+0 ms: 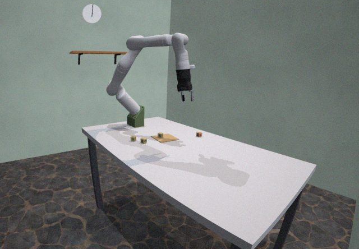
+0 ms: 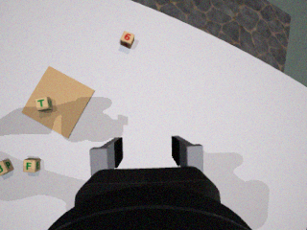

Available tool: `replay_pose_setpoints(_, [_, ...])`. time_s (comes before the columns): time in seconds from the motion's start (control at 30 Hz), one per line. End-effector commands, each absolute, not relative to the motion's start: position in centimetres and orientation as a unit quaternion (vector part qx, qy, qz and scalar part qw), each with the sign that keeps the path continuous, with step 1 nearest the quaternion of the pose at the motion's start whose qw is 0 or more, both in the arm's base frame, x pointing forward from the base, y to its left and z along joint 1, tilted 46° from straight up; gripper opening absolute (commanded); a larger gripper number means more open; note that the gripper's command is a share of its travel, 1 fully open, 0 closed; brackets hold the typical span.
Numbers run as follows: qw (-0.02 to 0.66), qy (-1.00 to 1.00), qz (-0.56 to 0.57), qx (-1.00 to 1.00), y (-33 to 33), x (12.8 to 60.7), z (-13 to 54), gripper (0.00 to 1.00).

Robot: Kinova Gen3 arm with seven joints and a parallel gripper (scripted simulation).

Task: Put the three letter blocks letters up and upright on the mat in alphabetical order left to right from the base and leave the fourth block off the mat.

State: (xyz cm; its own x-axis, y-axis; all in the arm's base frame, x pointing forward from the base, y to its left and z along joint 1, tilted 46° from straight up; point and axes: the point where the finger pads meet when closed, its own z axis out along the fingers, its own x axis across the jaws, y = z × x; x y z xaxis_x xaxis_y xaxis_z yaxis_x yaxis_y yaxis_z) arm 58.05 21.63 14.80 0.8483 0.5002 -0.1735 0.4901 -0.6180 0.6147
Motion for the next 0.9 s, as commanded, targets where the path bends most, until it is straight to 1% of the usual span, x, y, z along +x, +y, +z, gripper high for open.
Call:
replay_pose_setpoints(0.0, [0.339,0.276,0.009,0.899,21.8,58.0,14.9,1.0])
replay_pose_setpoints(0.6, [0.339,0.277,0.008,0.899,21.8,58.0,14.6,1.0])
replay_pose_setpoints(0.7, [0.344,0.289,-0.001,0.893,22.3,57.6,11.8,1.0])
replay_pose_setpoints(0.87, [0.356,0.323,-0.029,0.876,23.0,55.9,3.6,1.0])
